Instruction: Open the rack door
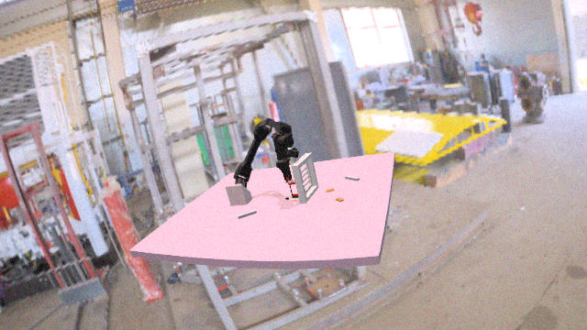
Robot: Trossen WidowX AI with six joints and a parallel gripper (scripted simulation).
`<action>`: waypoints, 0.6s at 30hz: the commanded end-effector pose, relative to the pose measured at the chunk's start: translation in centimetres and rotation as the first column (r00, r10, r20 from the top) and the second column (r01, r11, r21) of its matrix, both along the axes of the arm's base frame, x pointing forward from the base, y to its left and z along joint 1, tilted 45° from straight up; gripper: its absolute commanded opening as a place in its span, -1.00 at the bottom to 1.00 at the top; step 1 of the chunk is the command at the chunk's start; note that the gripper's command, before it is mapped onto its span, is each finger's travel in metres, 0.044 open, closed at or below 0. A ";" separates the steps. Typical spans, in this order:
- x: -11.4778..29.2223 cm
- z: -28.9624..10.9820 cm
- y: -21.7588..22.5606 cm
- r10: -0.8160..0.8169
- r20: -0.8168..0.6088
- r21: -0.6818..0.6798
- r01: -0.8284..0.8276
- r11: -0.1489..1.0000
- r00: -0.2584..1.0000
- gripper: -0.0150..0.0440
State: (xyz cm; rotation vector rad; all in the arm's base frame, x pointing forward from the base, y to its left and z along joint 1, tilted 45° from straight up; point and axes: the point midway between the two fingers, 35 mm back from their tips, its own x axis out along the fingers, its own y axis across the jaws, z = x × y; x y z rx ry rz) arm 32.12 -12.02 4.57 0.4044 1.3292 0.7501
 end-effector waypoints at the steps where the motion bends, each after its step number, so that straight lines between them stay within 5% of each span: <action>1: 0.1 0.0 0.0 0.237 0.233 -0.045 -0.233 0.972 0.943 0.52; 9: 0.1 0.0 0.0 0.488 0.459 -0.166 -0.468 0.868 0.743 0.52; 18: 0.1 0.0 0.0 0.686 0.619 -0.362 -0.636 0.681 0.383 0.52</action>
